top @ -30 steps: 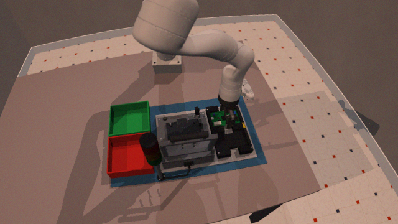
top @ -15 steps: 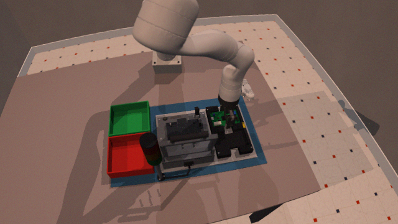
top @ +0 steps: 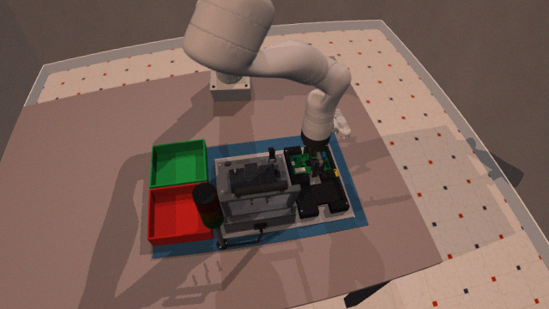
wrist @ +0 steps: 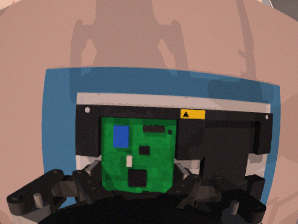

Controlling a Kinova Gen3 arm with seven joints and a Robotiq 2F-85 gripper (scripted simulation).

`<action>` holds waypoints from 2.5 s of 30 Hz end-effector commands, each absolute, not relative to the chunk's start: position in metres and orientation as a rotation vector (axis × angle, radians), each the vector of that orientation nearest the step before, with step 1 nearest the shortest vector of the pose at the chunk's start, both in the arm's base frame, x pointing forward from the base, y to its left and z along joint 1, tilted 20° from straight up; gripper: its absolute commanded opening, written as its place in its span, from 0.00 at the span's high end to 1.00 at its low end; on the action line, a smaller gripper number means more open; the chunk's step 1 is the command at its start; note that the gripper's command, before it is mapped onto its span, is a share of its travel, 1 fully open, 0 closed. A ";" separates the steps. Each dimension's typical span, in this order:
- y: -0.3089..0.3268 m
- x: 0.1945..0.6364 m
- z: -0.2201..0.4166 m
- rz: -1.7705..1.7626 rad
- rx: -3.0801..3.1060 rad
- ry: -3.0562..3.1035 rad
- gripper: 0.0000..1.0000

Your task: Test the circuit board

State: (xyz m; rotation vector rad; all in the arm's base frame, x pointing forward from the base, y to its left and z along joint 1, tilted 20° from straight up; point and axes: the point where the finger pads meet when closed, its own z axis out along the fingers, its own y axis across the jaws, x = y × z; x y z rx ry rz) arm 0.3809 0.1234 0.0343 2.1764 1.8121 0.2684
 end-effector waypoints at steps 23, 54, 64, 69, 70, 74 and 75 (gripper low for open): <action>0.124 0.381 0.035 0.270 2.176 1.812 0.23; 0.124 0.381 0.035 0.270 2.176 1.812 0.23; 0.124 0.381 0.036 0.270 2.176 1.812 0.23; 0.124 0.379 0.041 0.270 2.176 1.812 0.23; 0.124 0.379 0.042 0.270 2.176 1.812 0.23; 0.125 0.377 0.048 0.270 2.176 1.812 0.23; 0.125 0.377 0.048 0.270 2.176 1.812 0.23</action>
